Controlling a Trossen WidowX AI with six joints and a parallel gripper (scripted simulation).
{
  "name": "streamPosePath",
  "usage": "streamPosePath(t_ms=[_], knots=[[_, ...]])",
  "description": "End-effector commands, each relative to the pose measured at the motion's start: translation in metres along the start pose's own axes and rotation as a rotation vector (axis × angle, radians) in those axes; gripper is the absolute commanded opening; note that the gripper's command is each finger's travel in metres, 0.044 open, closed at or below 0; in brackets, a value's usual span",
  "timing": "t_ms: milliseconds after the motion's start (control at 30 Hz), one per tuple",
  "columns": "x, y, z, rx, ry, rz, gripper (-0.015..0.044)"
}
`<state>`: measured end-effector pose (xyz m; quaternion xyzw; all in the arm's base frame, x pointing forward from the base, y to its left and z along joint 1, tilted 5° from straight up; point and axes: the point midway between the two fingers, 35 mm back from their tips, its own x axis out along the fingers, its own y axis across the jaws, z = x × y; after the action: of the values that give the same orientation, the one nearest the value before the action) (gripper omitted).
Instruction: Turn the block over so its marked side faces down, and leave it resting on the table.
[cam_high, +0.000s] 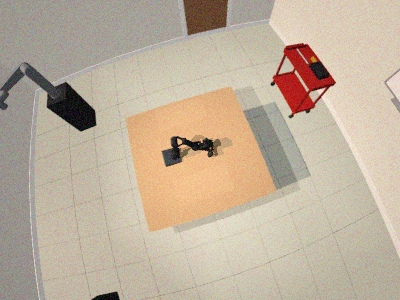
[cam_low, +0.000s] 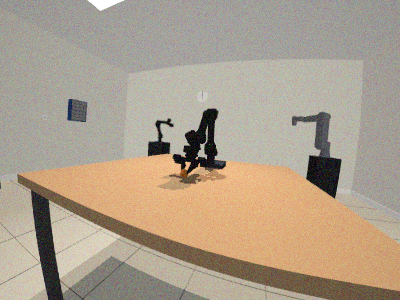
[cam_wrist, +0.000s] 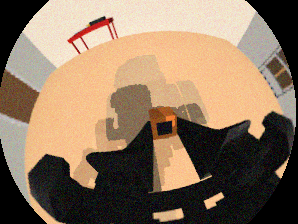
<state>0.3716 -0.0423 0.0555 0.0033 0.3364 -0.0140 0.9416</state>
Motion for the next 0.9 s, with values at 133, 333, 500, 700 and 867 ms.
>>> streamPosePath(t_ms=[133, 333, 500, 700, 867], knots=[[0.002, 0.001, -0.011, 0.004, -0.108, 0.004, 0.0], [-0.002, 0.002, -0.015, 0.003, -0.199, 0.004, 0.0], [-0.008, 0.002, -0.017, 0.001, -0.264, 0.005, 0.0], [-0.01, 0.002, -0.017, 0.001, -0.292, 0.005, 0.0], [-0.01, 0.002, -0.017, 0.001, -0.292, 0.005, 0.0]])
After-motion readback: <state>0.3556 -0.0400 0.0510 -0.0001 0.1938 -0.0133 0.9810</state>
